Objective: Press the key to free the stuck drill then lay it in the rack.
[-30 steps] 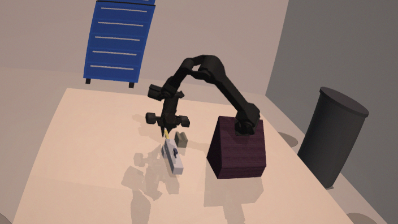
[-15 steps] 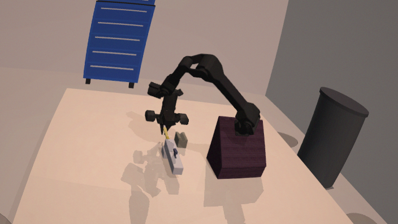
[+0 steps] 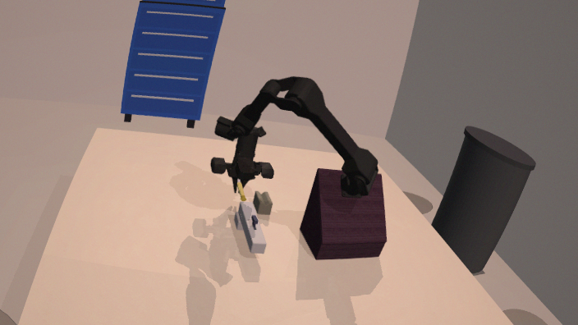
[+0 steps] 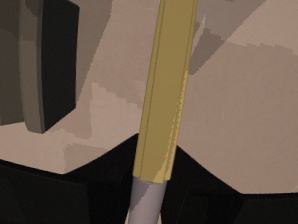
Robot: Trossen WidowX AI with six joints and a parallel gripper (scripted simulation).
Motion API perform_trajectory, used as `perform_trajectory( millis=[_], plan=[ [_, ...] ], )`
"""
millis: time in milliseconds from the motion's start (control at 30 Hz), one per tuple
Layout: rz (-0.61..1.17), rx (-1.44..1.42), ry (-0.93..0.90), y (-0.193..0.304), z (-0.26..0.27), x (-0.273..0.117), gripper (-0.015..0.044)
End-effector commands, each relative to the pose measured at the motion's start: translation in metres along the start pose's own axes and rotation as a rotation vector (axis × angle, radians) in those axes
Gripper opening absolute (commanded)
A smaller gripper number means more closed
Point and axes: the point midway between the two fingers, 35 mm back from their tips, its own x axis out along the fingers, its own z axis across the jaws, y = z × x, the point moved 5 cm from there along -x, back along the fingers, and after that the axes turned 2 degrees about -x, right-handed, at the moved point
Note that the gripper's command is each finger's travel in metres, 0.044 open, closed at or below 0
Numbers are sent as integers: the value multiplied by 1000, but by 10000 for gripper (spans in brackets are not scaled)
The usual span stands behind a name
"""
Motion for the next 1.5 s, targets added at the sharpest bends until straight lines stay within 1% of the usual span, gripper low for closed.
perform_trajectory(
  millis=[0,1467],
  plan=[
    [3,-4,0,0,0,-3,0],
    [4,-4,0,-3,1,-22,0]
  ],
)
